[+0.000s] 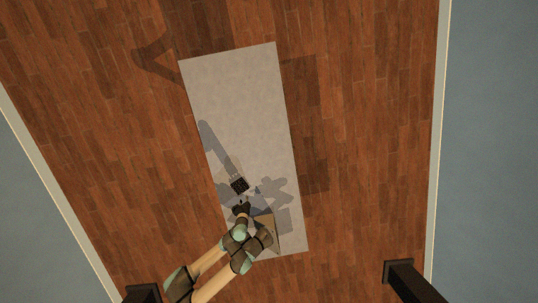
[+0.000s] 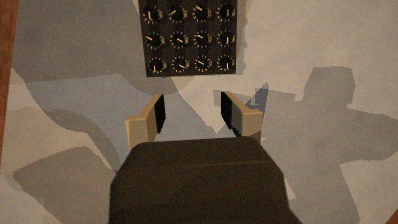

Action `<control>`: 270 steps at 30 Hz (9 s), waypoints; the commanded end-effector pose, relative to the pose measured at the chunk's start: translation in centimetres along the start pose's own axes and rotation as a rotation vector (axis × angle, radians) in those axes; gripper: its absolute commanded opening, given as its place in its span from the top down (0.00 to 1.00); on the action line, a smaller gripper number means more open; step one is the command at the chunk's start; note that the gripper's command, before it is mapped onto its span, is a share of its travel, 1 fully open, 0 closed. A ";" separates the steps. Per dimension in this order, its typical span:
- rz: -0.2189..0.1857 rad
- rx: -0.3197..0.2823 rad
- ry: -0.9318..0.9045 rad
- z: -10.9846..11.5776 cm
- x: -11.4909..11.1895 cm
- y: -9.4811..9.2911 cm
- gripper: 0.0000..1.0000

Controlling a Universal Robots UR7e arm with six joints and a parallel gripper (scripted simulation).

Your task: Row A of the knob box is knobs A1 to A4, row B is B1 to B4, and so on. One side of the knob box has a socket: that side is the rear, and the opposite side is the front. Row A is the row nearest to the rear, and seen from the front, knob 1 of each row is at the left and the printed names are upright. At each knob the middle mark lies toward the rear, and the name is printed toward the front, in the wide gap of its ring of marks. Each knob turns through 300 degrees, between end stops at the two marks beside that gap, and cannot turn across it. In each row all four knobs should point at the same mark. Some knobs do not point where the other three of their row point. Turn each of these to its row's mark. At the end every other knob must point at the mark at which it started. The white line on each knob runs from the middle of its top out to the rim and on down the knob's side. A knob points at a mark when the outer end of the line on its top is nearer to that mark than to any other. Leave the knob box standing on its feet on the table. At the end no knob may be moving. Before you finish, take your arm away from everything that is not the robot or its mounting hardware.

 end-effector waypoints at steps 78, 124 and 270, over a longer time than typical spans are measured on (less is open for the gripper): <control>0.007 0.008 -1.671 -3.1 0.6 0.4 0.00; 0.001 0.007 -2.708 -4.1 -2.7 0.2 0.00; -0.001 0.000 -3.191 -5.2 -5.0 -4.4 0.54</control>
Point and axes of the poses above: the point where the finger pads meet when closed, its own y axis back along the fingers, its own x axis across the jaws, z = x × y, the point moved 2 cm from there along y, back along the fingers, and after that the axes turned 11 degrees about -y, right-handed, at the moved point
